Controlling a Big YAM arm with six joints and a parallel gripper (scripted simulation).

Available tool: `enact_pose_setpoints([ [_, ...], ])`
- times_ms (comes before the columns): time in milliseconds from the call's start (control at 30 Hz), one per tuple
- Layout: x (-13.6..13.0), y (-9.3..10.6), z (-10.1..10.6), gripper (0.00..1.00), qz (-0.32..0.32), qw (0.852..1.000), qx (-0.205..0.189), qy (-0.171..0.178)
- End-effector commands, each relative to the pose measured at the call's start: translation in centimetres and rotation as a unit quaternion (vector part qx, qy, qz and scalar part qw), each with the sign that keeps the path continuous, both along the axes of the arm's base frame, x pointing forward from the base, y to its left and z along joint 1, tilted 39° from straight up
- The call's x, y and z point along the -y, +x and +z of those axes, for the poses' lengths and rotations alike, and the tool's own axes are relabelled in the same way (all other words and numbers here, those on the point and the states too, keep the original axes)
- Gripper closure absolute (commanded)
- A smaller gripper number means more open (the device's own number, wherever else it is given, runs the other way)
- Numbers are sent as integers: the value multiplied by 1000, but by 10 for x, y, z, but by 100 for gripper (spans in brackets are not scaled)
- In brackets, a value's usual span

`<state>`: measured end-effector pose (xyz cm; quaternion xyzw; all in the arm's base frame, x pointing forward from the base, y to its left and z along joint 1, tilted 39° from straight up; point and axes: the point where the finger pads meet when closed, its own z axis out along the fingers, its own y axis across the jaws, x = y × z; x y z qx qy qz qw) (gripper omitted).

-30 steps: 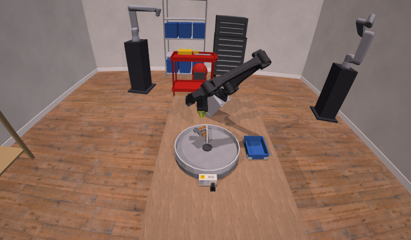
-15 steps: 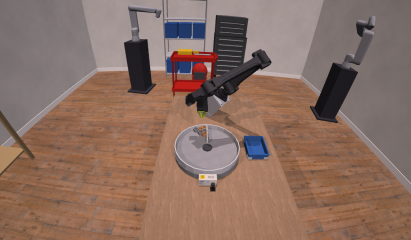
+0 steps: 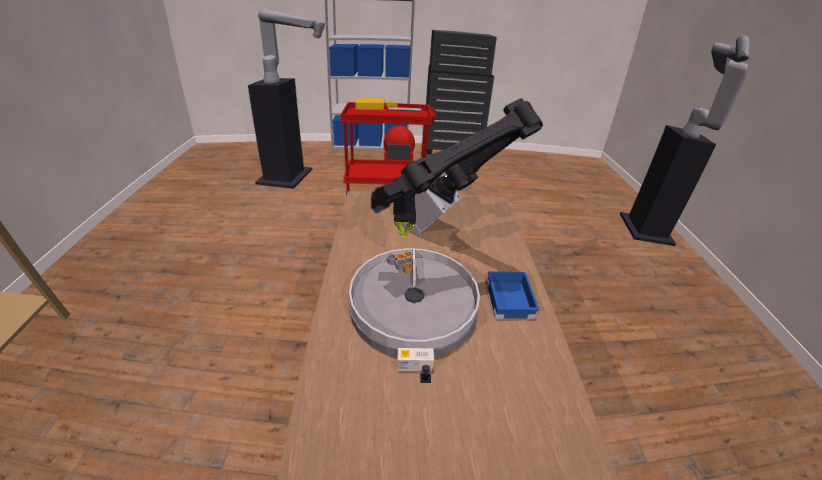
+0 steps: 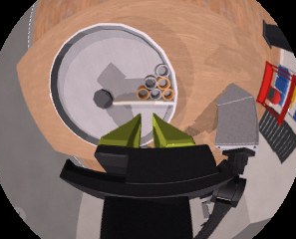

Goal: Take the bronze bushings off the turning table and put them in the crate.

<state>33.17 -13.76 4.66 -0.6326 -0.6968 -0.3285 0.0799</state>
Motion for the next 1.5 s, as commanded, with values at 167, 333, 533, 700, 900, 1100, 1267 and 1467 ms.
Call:
enact_pose_setpoints([
  [167,19,14,20,84,-11,999,26,-21],
  [333,19,14,20,84,-11,999,26,-21],
  [533,19,14,20,84,-11,999,26,-21],
  [700,19,14,20,84,-11,999,26,-21],
  [900,18,15,19,88,-12,999,25,-21],
  [1100,-4,9,0,88,-12,1000,-1,-1],
  [1267,-19,17,-16,88,-47,998,-31,17],
  [1467,-43,33,-37,88,-106,991,-74,41],
])
